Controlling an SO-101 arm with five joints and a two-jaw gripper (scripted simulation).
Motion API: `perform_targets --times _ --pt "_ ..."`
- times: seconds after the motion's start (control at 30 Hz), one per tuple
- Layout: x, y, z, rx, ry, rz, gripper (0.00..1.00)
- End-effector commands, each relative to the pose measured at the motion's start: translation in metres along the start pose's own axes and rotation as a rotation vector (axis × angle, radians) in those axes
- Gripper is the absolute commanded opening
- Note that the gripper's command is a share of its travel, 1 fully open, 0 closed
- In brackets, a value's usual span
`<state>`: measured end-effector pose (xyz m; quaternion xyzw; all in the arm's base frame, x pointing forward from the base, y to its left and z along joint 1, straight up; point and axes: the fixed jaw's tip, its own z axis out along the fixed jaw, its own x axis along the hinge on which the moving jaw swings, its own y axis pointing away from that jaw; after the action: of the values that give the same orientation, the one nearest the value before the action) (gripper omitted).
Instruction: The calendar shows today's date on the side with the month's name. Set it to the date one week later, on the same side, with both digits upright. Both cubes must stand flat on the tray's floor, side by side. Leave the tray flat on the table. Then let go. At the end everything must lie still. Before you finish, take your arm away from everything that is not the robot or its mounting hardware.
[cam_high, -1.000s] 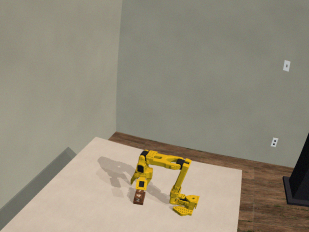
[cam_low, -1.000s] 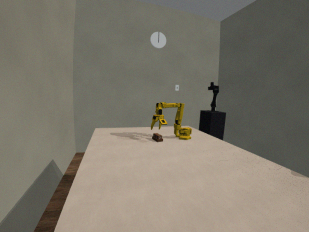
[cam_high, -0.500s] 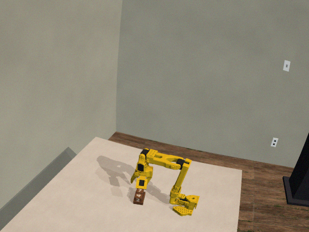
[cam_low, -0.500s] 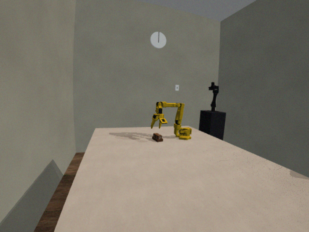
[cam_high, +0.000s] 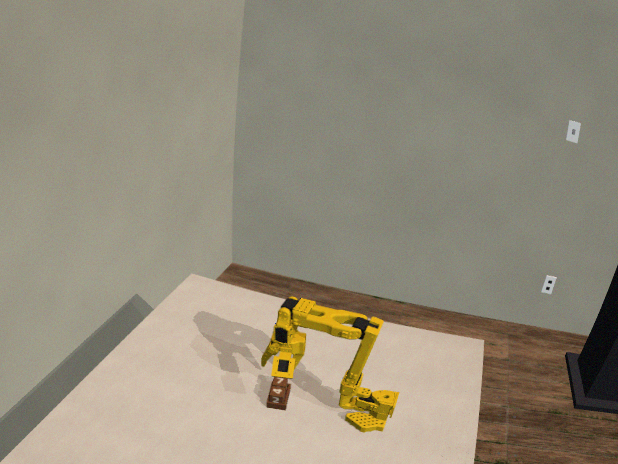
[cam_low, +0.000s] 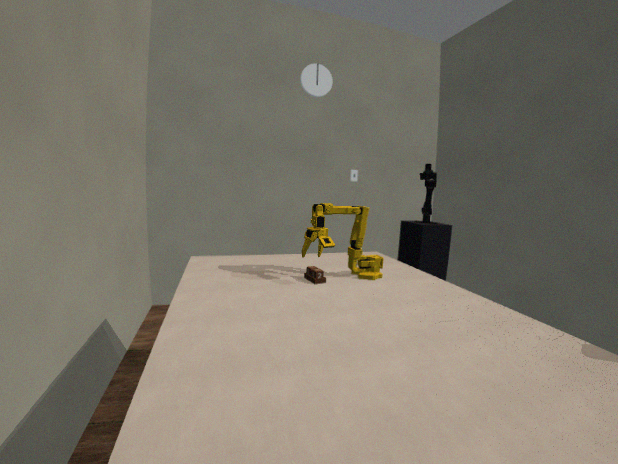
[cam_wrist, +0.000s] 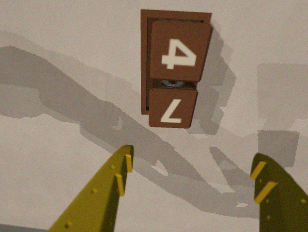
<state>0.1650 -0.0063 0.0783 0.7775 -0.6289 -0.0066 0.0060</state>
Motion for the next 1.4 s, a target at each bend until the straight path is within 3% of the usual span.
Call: perform_targets --times 0.0,0.5,0.8,0.87,1.37 --pt "0.002 -0.004 -0.010 0.063 0.013 0.024 0.36" --pt "0.000 0.000 -0.017 0.111 0.012 0.249 0.36" --pt "-0.004 0.006 -0.026 0.179 -0.008 0.566 0.36" --pt "-0.004 0.006 -0.026 0.179 -0.008 0.566 0.36" --pt "-0.010 0.017 -0.041 0.309 -0.116 1.203 0.36"
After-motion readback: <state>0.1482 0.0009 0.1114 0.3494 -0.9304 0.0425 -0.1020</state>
